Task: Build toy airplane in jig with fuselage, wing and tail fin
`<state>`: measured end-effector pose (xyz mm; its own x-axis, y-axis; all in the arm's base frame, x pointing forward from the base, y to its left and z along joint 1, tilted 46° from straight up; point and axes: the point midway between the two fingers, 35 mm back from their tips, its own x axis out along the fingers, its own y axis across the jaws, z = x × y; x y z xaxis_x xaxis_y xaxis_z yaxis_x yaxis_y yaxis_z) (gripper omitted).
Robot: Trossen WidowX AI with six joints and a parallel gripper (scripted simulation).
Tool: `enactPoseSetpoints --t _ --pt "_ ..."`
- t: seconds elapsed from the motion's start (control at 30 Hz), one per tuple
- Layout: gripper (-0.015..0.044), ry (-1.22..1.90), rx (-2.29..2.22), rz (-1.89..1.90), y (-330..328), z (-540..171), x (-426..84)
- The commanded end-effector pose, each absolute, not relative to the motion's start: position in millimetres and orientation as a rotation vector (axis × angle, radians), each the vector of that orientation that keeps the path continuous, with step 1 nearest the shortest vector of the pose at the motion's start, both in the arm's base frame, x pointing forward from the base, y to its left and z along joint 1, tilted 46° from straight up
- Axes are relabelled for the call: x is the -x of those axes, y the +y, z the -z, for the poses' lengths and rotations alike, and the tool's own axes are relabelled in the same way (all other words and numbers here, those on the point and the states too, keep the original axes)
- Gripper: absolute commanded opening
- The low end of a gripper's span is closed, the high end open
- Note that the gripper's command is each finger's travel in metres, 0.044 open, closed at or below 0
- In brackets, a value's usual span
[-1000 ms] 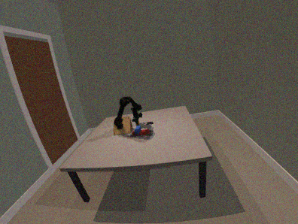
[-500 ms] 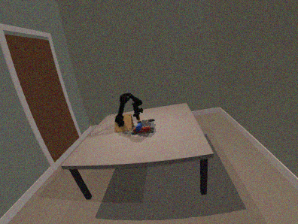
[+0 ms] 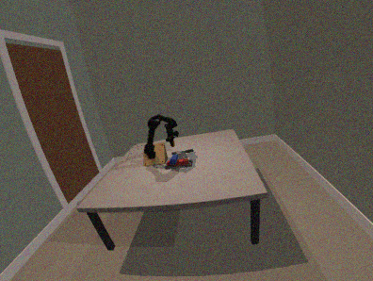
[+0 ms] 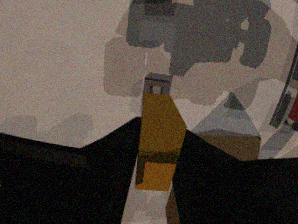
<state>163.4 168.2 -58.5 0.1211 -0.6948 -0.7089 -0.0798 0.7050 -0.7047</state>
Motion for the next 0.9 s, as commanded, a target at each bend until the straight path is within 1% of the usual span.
enactPoseSetpoints --t 0.0,0.57,0.87 --pt "0.0 1.397 0.684 0.508 176.8 49.4 -161.9" --pt "0.0 1.391 0.679 0.511 204.4 12.4 -153.0" --pt "0.0 1.4 0.669 0.492 198.9 2.8 -172.5"
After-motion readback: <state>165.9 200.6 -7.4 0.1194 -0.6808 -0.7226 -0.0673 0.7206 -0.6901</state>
